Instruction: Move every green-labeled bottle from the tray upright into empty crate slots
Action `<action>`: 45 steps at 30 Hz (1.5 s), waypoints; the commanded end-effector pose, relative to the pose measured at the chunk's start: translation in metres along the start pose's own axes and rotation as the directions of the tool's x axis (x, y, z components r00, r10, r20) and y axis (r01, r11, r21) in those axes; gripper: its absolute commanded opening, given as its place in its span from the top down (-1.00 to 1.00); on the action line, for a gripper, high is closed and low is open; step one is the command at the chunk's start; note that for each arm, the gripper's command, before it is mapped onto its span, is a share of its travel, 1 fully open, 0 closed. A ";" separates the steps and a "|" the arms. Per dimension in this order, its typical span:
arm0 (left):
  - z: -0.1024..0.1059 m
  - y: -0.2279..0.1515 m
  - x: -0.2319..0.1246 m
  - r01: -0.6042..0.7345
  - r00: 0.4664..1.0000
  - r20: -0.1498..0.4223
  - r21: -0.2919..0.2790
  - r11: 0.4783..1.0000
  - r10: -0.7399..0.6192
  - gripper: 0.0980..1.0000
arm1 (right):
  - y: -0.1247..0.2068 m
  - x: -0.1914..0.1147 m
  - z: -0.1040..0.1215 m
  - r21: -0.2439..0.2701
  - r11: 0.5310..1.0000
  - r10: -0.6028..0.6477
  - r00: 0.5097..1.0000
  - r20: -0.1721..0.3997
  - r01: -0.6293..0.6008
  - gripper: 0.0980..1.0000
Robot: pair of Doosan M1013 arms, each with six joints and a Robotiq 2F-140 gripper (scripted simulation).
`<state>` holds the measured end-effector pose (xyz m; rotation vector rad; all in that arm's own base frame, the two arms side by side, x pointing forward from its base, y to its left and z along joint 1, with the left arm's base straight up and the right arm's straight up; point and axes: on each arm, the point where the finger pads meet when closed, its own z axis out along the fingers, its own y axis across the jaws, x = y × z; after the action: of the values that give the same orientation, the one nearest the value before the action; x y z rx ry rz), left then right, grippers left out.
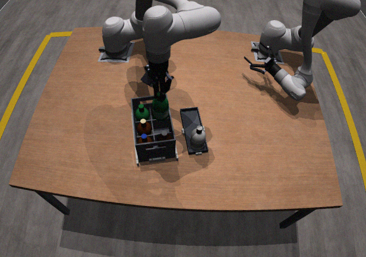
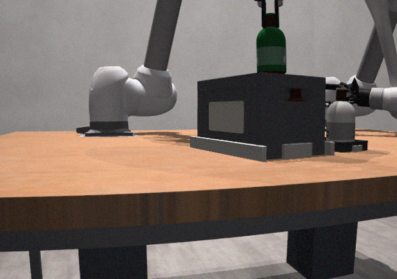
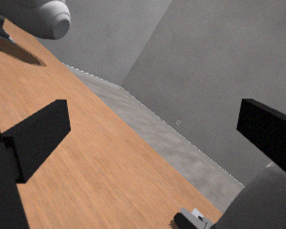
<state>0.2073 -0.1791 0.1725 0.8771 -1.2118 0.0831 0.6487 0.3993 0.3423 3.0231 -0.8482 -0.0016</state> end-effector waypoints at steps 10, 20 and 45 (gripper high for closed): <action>0.000 0.000 0.000 0.000 1.000 0.000 0.000 1.000 0.000 -1.00 | 0.000 0.000 -0.001 0.002 1.000 0.000 1.000 0.000 0.000 1.00; 0.000 0.000 0.000 0.000 1.000 0.000 0.000 1.000 0.000 -1.00 | 0.000 0.000 -0.001 0.002 1.000 0.000 1.000 0.000 0.000 1.00; 0.000 0.000 0.000 0.000 1.000 0.000 0.000 1.000 0.000 -1.00 | 0.000 0.000 0.012 0.002 1.000 0.000 1.000 0.000 0.000 1.00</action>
<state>0.2073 -0.1791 0.1725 0.8771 -1.2118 0.0831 0.6487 0.3992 0.3300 3.0231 -0.8482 -0.0016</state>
